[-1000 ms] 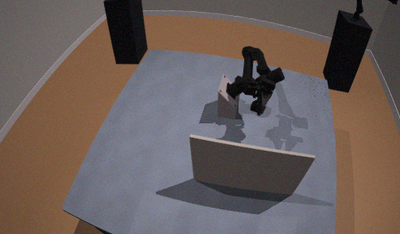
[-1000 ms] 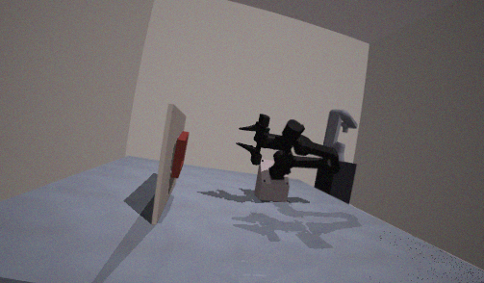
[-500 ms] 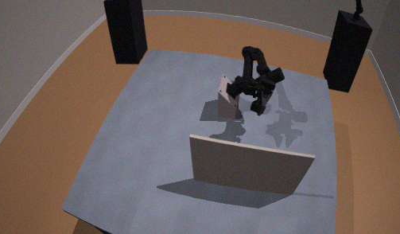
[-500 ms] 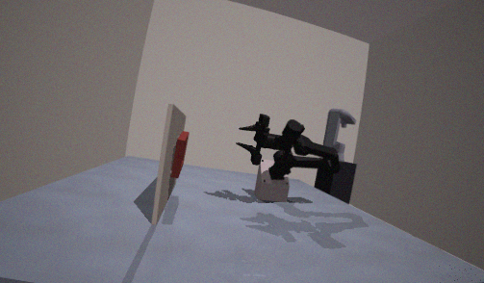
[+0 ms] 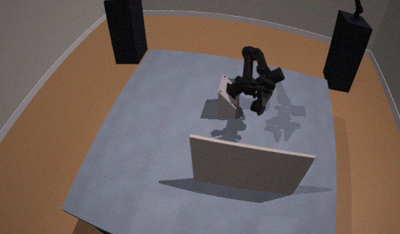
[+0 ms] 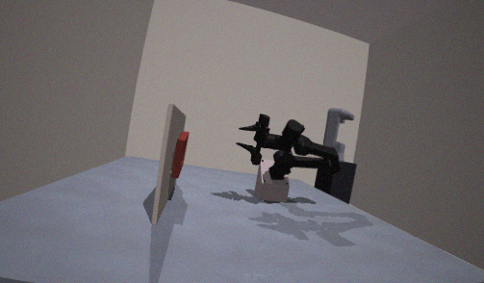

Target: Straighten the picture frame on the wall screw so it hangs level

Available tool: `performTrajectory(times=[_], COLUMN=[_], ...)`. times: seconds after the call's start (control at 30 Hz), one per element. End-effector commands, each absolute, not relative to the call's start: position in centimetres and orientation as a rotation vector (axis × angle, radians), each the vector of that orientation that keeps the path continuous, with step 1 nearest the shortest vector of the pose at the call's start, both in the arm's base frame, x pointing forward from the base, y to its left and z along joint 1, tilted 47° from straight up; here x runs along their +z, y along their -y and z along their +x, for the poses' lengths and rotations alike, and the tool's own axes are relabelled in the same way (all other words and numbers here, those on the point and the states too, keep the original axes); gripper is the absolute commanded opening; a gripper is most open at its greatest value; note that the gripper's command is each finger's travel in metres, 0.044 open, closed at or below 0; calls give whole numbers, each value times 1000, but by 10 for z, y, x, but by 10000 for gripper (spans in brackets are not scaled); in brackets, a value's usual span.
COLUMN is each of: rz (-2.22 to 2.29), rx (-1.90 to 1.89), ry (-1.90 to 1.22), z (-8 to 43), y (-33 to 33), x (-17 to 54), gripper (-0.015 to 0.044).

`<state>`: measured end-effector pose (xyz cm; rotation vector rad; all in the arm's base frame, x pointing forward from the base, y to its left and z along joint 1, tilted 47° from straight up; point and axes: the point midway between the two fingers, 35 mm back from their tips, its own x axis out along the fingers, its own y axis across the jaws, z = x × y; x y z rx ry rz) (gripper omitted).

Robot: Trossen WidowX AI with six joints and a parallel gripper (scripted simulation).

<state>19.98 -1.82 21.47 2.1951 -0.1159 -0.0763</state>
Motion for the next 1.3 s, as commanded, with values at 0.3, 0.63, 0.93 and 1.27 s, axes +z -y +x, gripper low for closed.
performTrajectory(times=[0.3,0.63,0.93,1.27], rz=[2195,2216,2229,2229], rx=[-76,-63,-56,-56], ry=[116,124,128,128], z=[201,253,275,275], y=[18,8,-2,-3], x=[215,205,189,190], gripper=[260,260,260,260])
